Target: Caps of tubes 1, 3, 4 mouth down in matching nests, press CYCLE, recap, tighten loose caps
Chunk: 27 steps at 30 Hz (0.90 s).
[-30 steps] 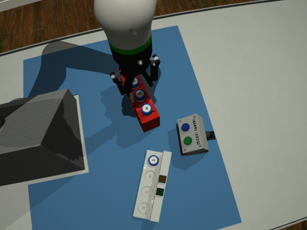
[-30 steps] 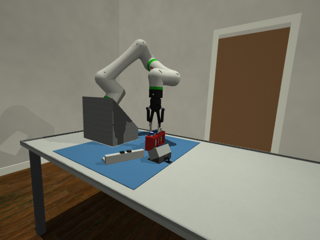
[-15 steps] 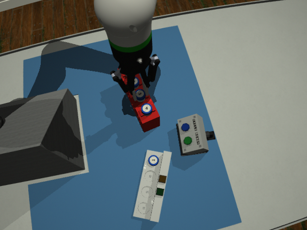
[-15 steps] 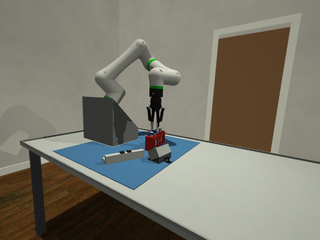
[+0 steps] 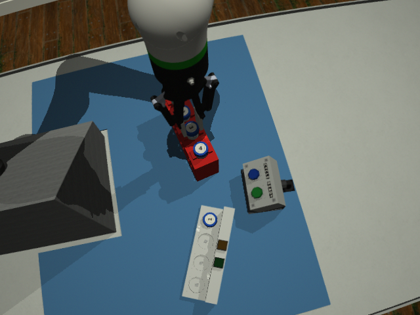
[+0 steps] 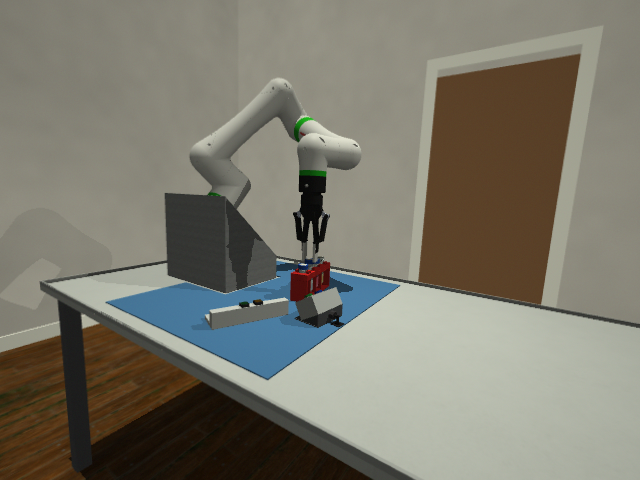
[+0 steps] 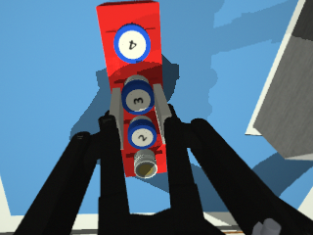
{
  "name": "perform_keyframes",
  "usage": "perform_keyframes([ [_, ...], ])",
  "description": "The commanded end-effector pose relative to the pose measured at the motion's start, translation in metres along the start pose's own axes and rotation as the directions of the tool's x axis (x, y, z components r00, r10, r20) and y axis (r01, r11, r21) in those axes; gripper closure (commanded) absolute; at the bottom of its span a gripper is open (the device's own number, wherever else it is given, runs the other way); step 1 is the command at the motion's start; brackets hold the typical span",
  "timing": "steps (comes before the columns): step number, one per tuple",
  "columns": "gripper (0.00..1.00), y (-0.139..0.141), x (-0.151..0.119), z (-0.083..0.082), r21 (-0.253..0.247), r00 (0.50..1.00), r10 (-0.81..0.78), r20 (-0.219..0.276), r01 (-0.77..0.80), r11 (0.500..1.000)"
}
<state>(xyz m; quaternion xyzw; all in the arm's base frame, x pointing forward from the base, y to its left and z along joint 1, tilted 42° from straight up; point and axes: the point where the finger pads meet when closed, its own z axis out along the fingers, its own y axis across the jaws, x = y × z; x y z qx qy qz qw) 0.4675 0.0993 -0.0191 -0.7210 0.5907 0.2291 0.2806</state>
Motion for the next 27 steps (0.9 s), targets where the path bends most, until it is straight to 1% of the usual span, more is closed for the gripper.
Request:
perform_keyframes([
  [1,1.0,0.0,0.0,-0.01,0.0,1.0,0.0,0.0,0.0,1.0],
  [8,1.0,0.0,0.0,-0.031,0.0,1.0,0.0,0.0,0.0,1.0],
  [10,1.0,0.0,0.0,-0.031,0.0,1.0,0.0,0.0,0.0,1.0],
  [11,1.0,0.003,0.008,-0.031,0.0,0.997,-0.083,0.0,0.083,0.997],
  [13,1.0,0.003,0.008,-0.031,0.0,0.997,-0.083,0.0,0.083,0.997],
  [14,1.0,0.006,0.016,-0.031,0.0,0.986,-0.166,0.0,0.166,0.986],
  [16,1.0,0.012,0.031,-0.031,0.0,0.946,-0.326,0.0,0.326,0.946],
  [17,1.0,0.012,0.031,-0.031,0.0,0.945,-0.327,0.0,0.327,0.945],
  [18,1.0,0.014,0.039,-0.031,0.0,0.921,-0.389,0.0,0.389,0.921],
  [19,1.0,0.014,0.039,-0.031,0.0,0.914,-0.405,0.0,0.405,0.914],
  [20,1.0,0.017,0.047,-0.031,-0.001,0.887,-0.462,-0.001,0.462,0.887],
  [22,1.0,0.017,0.047,-0.031,0.0,0.878,-0.479,0.0,0.479,0.878],
  [23,1.0,0.02,0.055,-0.031,0.0,0.835,-0.551,0.0,0.551,0.835],
  [24,1.0,0.02,0.055,-0.031,0.0,0.835,-0.551,0.0,0.551,0.835],
  [25,1.0,0.023,0.063,-0.031,0.0,0.786,-0.618,0.0,0.618,0.786],
  [26,1.0,0.023,0.063,-0.031,0.0,0.786,-0.618,0.0,0.618,0.786],
  [27,1.0,0.026,0.07,-0.031,0.0,0.732,-0.682,0.0,0.682,0.732],
])
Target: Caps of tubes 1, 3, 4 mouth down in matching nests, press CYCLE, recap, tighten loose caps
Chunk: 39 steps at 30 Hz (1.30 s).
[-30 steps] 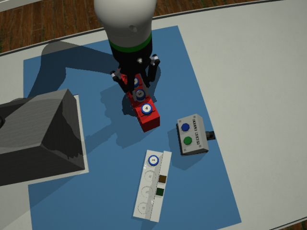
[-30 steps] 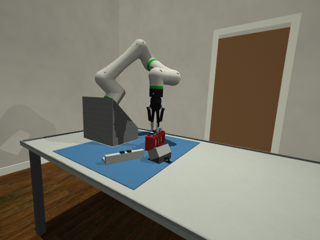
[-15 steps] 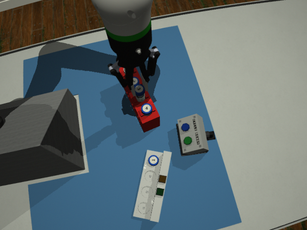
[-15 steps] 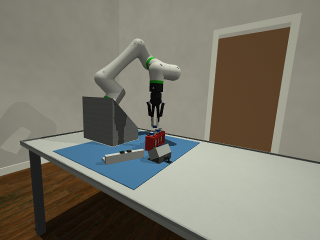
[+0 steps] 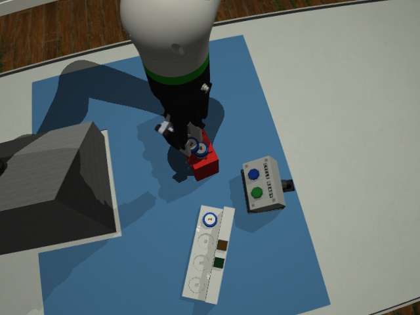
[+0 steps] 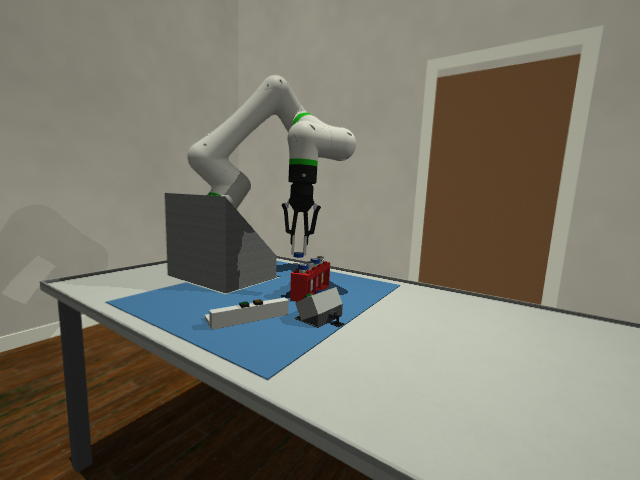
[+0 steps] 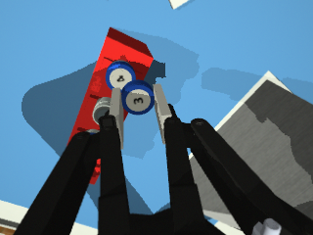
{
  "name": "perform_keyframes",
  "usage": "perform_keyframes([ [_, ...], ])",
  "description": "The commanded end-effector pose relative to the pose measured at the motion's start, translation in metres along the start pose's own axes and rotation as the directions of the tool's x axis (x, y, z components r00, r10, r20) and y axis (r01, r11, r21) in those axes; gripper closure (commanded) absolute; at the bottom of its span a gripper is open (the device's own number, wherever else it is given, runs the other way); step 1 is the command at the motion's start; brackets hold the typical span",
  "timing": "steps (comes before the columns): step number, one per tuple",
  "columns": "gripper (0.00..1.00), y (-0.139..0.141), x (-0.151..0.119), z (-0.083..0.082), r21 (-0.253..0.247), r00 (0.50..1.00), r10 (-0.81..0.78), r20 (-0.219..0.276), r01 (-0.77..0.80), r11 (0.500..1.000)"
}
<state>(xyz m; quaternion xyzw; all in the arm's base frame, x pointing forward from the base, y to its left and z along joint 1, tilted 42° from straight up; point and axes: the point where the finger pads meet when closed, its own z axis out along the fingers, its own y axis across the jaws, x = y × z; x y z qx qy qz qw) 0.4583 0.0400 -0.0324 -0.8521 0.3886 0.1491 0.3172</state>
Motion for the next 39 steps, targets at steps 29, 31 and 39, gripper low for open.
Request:
perform_keyframes([
  [29,1.0,0.137,0.117,0.004,0.027,0.906,-0.423,0.002,0.423,0.906],
  [31,1.0,0.15,0.128,0.005,0.027,0.906,-0.423,0.002,0.423,0.906],
  [39,1.0,0.181,0.154,0.006,0.027,0.906,-0.423,0.002,0.423,0.906],
])
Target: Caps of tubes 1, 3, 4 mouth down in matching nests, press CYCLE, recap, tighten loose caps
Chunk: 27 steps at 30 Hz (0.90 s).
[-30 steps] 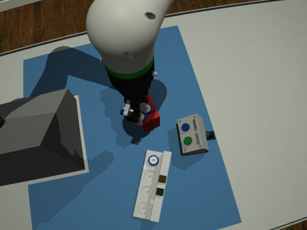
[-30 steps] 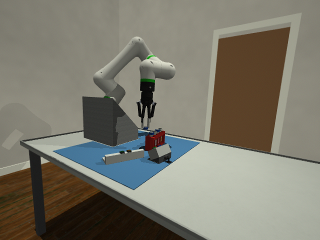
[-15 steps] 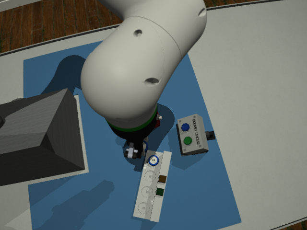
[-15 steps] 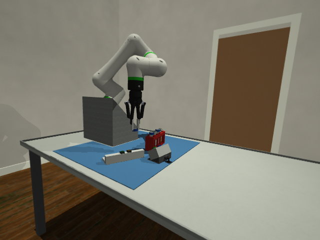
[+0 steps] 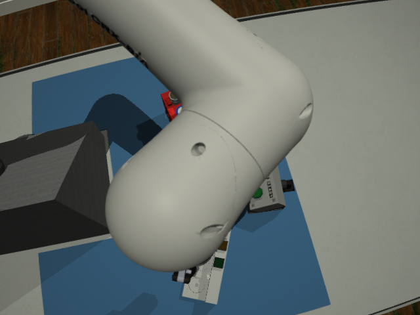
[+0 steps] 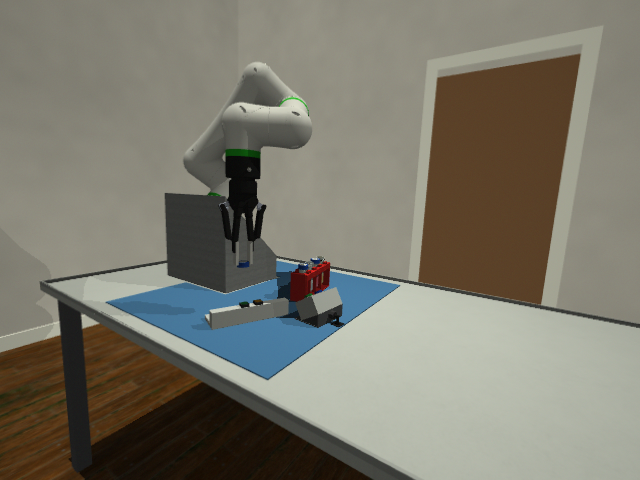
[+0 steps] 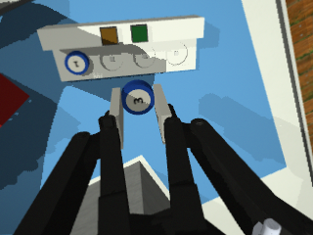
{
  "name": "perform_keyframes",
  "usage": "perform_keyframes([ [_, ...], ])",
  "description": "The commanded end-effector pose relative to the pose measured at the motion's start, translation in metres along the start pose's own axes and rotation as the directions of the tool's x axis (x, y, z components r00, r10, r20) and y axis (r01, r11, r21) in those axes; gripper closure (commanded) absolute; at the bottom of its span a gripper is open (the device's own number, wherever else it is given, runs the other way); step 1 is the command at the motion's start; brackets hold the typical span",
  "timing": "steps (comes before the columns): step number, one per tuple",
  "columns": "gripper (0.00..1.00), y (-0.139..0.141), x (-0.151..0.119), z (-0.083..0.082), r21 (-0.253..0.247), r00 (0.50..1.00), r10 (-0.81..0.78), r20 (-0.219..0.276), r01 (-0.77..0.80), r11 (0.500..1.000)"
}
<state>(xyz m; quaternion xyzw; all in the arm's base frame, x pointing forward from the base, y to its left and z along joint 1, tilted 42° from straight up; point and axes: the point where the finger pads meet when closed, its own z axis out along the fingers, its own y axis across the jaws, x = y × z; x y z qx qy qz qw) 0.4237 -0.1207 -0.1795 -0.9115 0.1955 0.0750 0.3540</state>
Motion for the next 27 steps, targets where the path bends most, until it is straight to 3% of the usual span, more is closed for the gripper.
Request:
perform_keyframes([
  [1,1.0,0.018,0.006,0.0,0.001,1.0,0.0,0.0,0.0,1.0],
  [7,1.0,0.018,0.006,0.0,0.001,1.0,0.0,0.0,0.0,1.0],
  [13,1.0,0.018,0.006,0.03,0.001,1.0,0.0,0.0,0.0,1.0],
  [15,1.0,0.018,0.006,0.03,0.001,1.0,0.0,0.0,0.0,1.0],
  [27,1.0,0.018,0.006,0.09,0.001,1.0,0.0,0.0,0.0,1.0],
])
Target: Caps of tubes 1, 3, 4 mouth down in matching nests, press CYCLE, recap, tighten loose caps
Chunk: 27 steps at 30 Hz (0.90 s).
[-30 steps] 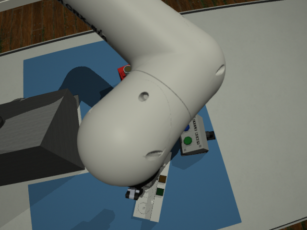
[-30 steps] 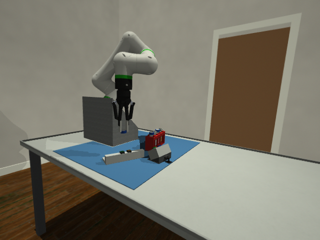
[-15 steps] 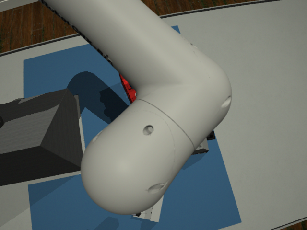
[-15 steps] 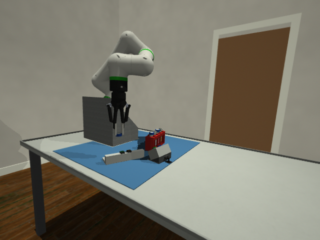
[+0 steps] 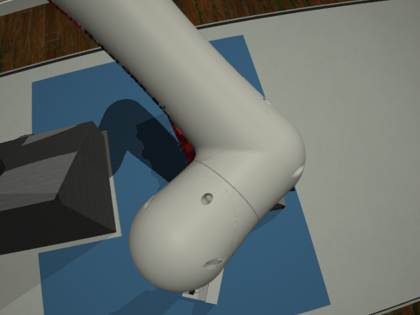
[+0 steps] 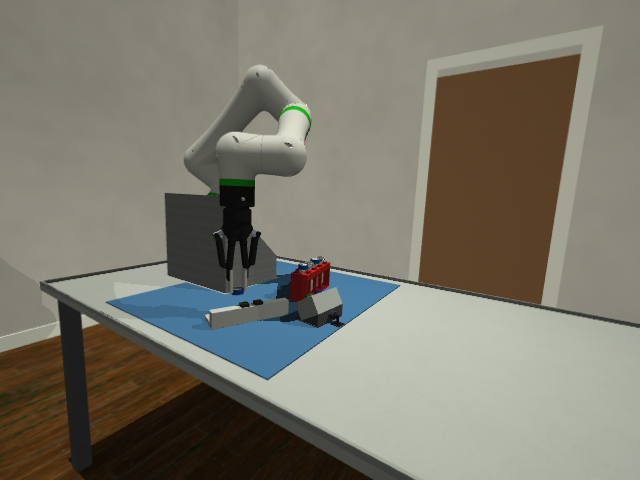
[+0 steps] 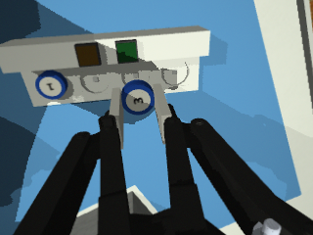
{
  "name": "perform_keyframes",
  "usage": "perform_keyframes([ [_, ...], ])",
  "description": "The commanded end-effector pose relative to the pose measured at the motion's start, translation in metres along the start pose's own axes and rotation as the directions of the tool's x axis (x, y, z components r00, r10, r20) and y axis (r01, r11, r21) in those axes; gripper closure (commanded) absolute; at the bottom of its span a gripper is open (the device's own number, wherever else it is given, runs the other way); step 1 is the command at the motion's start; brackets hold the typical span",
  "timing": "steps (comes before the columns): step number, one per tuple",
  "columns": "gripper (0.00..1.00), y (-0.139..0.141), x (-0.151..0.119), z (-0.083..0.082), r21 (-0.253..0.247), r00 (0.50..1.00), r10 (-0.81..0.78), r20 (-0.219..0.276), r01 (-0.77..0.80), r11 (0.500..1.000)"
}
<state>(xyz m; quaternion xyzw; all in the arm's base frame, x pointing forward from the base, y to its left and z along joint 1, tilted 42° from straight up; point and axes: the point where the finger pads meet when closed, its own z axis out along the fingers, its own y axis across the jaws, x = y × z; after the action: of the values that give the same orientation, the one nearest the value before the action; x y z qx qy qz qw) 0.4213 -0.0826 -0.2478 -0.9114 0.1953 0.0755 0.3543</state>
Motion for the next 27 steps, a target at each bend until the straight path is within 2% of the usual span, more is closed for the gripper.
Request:
perform_keyframes([
  [1,1.0,0.0,0.001,0.019,0.0,1.0,0.0,-0.001,0.0,1.0],
  [3,1.0,0.0,0.001,0.029,0.0,1.0,0.0,-0.001,0.0,1.0],
  [5,1.0,0.0,0.001,0.029,0.0,1.0,0.0,-0.001,0.0,1.0],
  [10,1.0,0.0,0.001,0.052,0.0,1.0,0.0,-0.001,0.0,1.0],
  [27,1.0,0.0,0.001,0.054,0.0,1.0,0.0,-0.001,0.0,1.0],
])
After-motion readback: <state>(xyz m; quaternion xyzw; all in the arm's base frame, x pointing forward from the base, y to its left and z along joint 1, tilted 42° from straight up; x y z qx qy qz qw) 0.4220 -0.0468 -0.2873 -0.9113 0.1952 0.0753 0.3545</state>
